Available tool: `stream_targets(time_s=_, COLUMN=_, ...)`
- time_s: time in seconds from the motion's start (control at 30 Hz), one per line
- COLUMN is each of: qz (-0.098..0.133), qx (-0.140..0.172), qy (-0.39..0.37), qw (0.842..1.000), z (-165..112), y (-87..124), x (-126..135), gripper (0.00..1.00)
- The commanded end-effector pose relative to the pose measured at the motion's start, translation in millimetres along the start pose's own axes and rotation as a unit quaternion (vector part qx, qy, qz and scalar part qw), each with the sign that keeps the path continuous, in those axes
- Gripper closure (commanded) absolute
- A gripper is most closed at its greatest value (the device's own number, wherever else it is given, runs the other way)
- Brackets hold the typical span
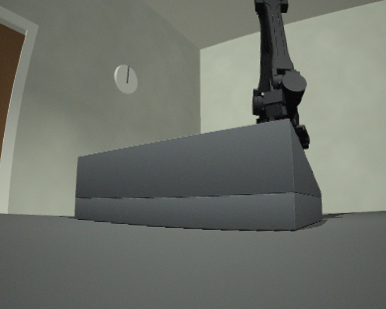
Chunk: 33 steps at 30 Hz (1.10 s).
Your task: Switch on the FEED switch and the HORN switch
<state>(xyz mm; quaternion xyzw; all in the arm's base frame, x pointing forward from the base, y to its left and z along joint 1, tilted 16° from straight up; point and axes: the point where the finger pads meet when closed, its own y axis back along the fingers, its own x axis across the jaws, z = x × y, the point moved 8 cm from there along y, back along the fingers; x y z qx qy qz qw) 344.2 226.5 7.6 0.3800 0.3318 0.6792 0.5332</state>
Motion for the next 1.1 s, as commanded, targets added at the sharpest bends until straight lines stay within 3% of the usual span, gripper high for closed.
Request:
stream_targets(time_s=0.0, qz=0.008, qx=-0.042, qy=-0.011, qw=0.999, z=38, y=8, x=6, gripper=1.0)
stream_targets(time_s=1.07, qz=0.008, qx=-0.043, qy=-0.011, qw=0.999, z=48, y=9, x=6, gripper=1.0)
